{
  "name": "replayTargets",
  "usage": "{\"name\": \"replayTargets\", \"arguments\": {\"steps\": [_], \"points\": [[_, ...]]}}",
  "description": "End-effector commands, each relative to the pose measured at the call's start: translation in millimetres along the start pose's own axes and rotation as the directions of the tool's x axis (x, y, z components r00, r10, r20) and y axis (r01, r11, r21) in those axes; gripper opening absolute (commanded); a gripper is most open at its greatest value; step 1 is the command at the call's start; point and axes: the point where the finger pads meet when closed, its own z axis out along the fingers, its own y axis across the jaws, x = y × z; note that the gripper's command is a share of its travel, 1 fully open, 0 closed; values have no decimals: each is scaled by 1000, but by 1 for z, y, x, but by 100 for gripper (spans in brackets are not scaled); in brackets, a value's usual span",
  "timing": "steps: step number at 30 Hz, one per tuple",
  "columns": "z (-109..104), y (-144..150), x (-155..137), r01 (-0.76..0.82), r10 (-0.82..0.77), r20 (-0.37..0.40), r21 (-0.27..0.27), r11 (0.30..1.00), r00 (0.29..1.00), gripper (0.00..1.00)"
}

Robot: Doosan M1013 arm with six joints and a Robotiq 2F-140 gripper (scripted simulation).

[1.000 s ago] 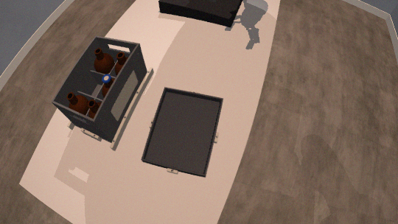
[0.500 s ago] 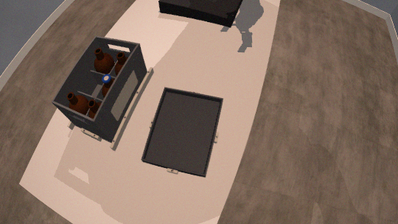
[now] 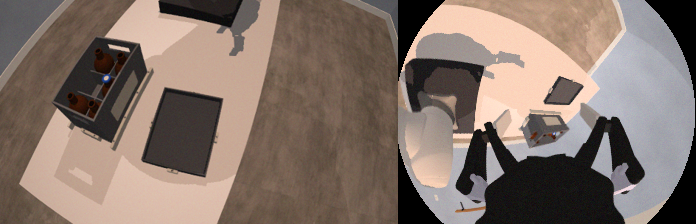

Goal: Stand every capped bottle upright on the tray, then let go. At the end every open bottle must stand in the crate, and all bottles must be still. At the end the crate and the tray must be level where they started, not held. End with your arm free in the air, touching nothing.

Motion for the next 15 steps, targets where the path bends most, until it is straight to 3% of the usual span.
{"name": "replayTargets", "arguments": {"steps": [1,12,15], "points": [[8,-1,-4,-20,20,-17,22,1000,1000,100],[40,-6,-21,-100,109,-79,114,988,991,100],[35,-5,-19,-95,102,-65,97,991,993,100]]}}
